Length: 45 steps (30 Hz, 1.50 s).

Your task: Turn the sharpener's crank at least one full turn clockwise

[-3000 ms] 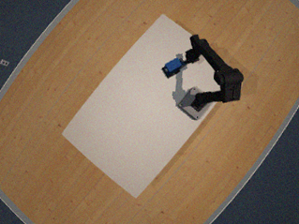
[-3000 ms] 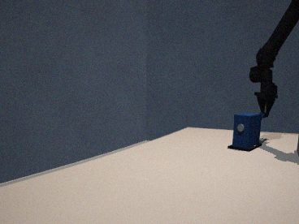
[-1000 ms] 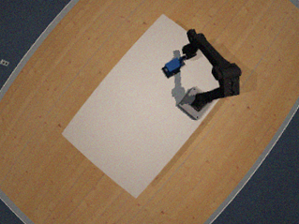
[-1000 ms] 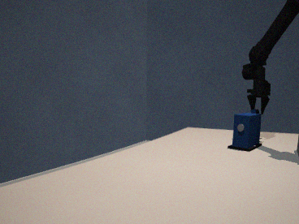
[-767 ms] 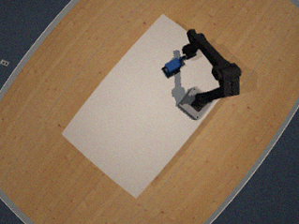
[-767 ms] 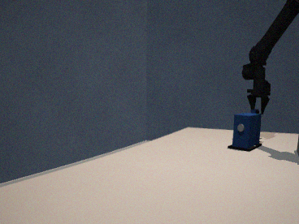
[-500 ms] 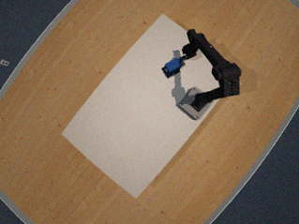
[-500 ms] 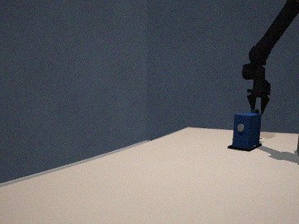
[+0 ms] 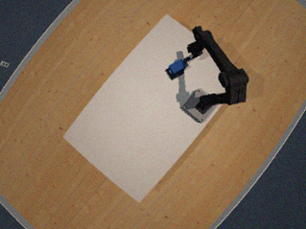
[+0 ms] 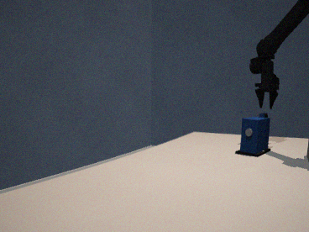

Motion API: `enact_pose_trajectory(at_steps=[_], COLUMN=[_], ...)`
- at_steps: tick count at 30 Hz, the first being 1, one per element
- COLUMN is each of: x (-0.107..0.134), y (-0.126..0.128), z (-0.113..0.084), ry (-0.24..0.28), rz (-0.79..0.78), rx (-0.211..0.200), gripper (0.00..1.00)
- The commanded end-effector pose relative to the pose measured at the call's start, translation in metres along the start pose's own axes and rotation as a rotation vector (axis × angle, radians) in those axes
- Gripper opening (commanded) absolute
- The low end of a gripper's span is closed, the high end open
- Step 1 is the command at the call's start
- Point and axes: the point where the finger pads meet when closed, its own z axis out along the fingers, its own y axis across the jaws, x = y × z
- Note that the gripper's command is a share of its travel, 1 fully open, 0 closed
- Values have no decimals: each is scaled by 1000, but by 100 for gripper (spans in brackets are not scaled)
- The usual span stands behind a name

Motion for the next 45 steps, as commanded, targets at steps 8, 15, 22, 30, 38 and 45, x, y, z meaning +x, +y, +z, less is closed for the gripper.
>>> enact_pose_trajectory(at_steps=[8,15,22,30,38,45], x=[0,2,3,7,7,7], y=[13,8,15,9,9,9], z=[-45,-56,-81,-71,-71,-71], ry=[-11,-7,-15,-5,-5,-5], rz=[-1,-3,-9,-1,-1,-1], rx=[-42,-30,-52,-19,-19,-19], gripper=[51,51,51,51,51,51])
